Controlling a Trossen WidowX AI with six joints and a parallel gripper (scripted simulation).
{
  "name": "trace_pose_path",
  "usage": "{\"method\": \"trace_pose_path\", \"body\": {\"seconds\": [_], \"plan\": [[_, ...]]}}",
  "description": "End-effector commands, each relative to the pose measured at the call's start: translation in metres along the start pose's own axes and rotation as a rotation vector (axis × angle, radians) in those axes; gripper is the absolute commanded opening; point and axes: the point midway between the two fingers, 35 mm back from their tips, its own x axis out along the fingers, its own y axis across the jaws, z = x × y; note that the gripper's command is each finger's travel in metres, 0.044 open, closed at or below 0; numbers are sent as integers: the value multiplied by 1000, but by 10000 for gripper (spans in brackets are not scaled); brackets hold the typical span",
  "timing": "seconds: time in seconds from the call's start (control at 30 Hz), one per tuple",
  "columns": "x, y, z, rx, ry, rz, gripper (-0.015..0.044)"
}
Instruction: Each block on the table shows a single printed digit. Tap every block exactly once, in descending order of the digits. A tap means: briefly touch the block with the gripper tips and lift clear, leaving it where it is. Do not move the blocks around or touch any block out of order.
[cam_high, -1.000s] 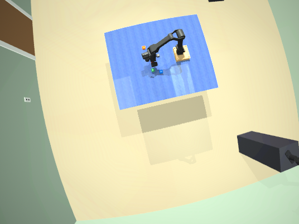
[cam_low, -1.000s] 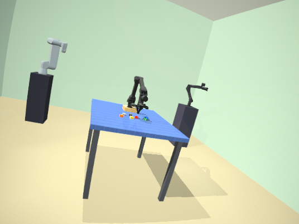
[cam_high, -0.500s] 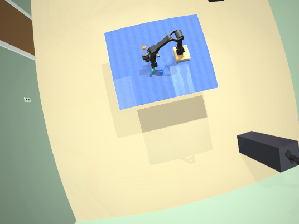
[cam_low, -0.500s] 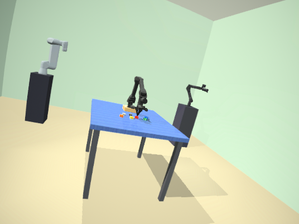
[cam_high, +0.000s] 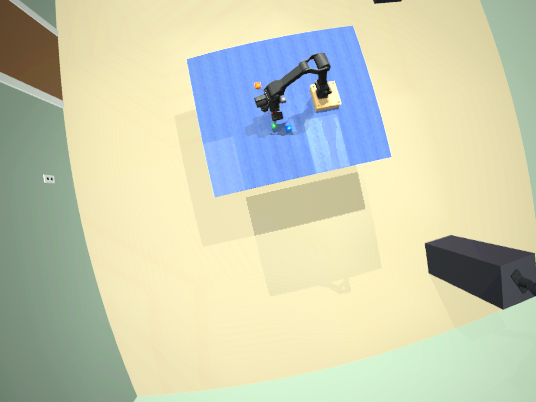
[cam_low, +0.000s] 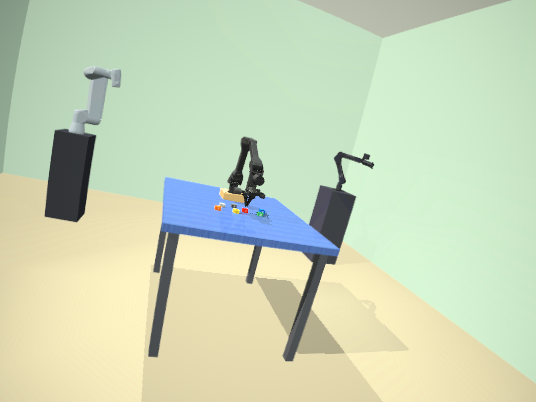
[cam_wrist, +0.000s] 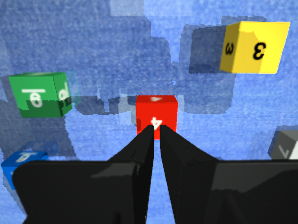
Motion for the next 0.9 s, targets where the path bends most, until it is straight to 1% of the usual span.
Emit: {"method": "trace_pose_path", "body": {"seconds": [0.0,0.07,0.1,0.2,0.27,0.5,0.7,0.87], "plan": [[-12,0,1,-3,-6,-2,20],[-15,0,2,-3,-6,-2,20],[-22,0,3,-3,-6,-2,20],[-69,0,4,-3,-6,-1,20],[-90,0,1,-3,-6,-1,20],[-93,-2,3,-3,-6,-2,20],[-95,-67,52,-3,-10,-7,20],[-95,-69,54,-3,-10,-7,20]]}}
